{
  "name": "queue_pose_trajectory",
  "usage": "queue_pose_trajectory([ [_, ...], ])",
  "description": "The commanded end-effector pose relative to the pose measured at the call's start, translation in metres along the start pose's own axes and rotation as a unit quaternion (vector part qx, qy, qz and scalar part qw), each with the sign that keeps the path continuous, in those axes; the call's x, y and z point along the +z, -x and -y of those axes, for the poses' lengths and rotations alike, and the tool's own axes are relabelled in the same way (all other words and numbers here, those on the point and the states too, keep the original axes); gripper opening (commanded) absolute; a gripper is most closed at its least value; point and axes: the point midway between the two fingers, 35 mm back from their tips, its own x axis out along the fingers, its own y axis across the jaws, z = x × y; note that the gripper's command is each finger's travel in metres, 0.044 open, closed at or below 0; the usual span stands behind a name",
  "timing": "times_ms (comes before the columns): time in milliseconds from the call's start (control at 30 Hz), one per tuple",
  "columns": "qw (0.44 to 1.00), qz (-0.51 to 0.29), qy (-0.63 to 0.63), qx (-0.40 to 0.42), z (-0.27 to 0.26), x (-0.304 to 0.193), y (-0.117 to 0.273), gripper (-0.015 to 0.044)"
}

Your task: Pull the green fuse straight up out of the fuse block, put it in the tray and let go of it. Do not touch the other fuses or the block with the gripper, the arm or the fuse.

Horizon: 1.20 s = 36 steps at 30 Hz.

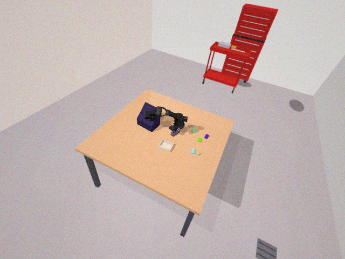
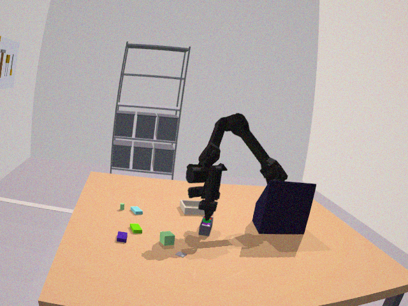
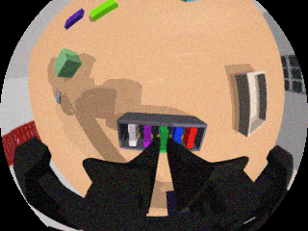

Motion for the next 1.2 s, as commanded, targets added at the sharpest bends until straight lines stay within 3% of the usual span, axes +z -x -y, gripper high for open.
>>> queue_pose_trajectory([
  [0, 1.000, 0.000, -0.001, 0.002, -0.001, 0.000, 0.003, 0.0000],
  [1167, 1.000, 0.000, -0.001, 0.001, -0.001, 0.000, 0.020, 0.0000],
])
